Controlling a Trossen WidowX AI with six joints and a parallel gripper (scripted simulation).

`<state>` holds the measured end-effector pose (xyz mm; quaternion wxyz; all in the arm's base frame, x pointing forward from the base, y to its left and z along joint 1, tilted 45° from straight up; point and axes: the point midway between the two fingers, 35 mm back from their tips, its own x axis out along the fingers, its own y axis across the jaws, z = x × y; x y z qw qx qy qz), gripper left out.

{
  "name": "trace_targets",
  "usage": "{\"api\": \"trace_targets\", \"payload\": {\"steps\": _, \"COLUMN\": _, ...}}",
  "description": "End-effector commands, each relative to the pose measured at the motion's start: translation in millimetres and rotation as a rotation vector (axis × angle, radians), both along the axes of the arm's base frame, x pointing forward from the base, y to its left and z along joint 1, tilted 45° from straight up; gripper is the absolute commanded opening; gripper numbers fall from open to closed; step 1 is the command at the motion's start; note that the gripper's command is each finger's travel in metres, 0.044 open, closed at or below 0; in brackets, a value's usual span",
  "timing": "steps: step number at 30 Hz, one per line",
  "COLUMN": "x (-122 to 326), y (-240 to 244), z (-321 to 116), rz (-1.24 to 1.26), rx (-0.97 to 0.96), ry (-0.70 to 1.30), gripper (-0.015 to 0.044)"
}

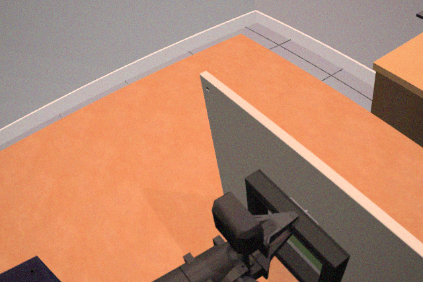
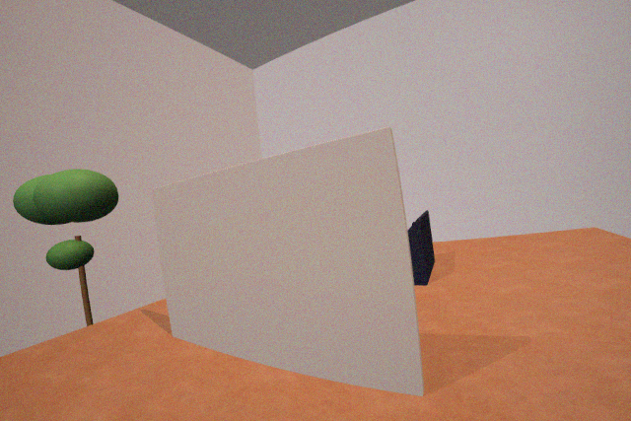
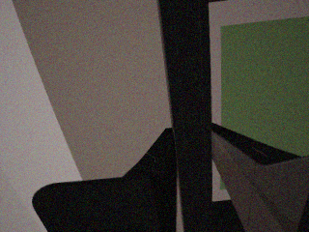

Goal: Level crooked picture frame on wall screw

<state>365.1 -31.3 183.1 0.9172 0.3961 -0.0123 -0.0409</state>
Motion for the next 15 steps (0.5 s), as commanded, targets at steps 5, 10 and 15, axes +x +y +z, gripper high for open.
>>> {"api": "trace_targets", "payload": {"steps": 5, "x": 0.0, "y": -0.2, "z": -0.1, "rz": -0.001, "rx": -0.057, "ry": 0.004, "gripper": 0.0}}
{"api": "trace_targets", "payload": {"steps": 10, "x": 0.0, "y": 0.1, "z": 0.0, "rz": 0.001, "rx": -0.035, "ry": 0.003, "gripper": 0.0105}}
{"api": "trace_targets", "payload": {"steps": 15, "x": 0.0, "y": 0.1, "z": 0.0, "rz": 0.001, "rx": -0.035, "ry": 0.003, "gripper": 0.0236}}
